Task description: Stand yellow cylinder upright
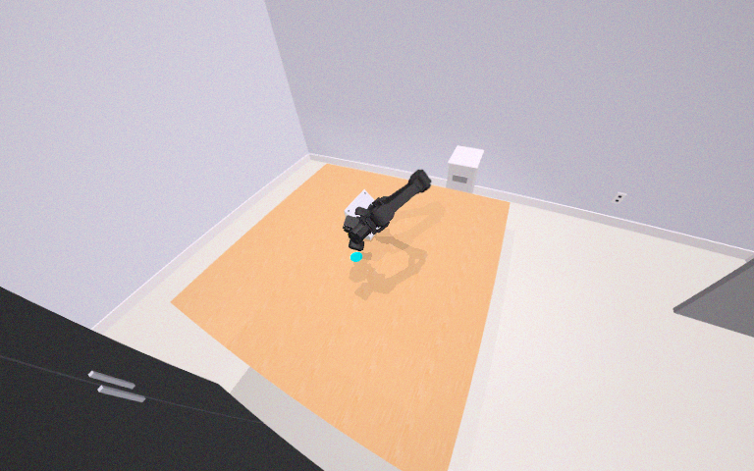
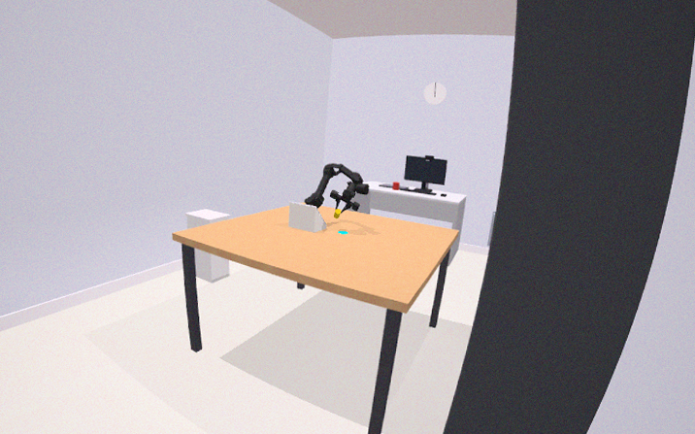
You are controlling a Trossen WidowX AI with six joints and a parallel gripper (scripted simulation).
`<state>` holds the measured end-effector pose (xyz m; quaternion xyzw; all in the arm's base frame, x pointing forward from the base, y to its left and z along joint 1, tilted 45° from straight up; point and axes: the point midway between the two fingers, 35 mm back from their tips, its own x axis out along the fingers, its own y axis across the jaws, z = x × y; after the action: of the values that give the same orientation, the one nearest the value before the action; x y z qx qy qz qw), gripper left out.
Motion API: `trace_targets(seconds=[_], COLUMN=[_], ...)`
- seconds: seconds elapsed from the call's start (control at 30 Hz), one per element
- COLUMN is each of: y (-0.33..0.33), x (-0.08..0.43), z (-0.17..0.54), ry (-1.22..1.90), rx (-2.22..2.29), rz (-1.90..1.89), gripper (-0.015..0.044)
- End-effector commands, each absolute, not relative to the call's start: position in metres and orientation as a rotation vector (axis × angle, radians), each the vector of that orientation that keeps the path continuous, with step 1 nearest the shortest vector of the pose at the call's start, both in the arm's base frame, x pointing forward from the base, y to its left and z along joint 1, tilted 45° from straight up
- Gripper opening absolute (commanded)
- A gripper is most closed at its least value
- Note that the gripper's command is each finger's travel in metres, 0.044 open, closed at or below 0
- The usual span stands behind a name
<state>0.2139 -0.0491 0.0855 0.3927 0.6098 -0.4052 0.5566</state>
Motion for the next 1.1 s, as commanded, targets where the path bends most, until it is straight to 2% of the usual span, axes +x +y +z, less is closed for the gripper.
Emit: trace_targets(seconds=[0.0, 1.07], y=[-0.0492, -0.0498], x=[0.2118, 0.2143], z=[0.0839, 0.0884], ry=[1.416, 1.211], rx=[0.908, 0.832], rz=[-0.985, -1.087], gripper=[0.0105, 0.0105])
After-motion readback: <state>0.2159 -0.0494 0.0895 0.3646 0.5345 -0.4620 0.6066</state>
